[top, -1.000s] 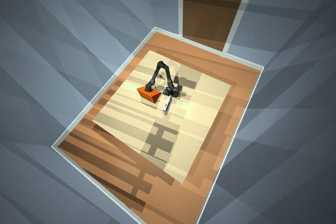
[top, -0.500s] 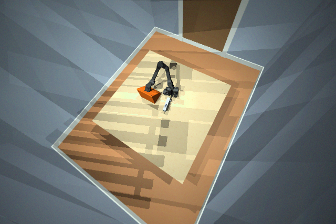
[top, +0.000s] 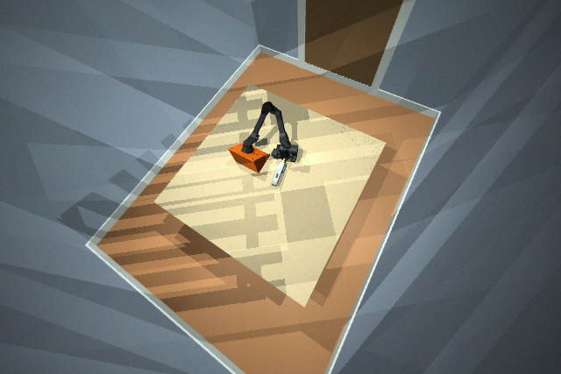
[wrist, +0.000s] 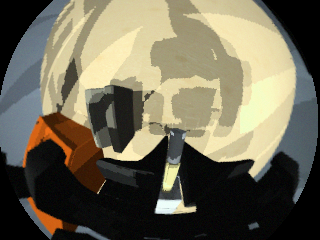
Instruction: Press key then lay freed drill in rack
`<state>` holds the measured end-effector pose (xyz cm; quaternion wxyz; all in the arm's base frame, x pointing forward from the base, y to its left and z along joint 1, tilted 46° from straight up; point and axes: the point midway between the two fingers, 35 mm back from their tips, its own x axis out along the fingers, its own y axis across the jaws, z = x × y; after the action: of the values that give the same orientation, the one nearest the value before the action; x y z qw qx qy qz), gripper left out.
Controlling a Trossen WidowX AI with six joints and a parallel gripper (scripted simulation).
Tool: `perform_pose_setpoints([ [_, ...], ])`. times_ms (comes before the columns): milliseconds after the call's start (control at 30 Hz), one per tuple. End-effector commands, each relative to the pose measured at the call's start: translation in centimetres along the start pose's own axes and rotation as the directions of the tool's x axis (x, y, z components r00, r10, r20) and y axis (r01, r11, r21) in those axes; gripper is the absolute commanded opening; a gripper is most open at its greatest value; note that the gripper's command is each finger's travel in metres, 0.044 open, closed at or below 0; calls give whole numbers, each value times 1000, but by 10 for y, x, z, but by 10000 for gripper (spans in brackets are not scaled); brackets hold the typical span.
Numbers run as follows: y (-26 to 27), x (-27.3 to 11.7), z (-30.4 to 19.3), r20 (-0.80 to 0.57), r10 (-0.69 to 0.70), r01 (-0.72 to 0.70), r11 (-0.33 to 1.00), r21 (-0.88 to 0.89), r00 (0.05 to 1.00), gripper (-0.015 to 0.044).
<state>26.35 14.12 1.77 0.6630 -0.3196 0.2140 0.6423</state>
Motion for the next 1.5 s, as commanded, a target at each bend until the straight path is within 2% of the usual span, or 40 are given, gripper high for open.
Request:
perform_pose_setpoints([
  [0,-1,-1,5,0,-4,4,1000,0,1000,0],
  [1467,-2,2,69,4,-5,5,1000,-1,1000,0],
])
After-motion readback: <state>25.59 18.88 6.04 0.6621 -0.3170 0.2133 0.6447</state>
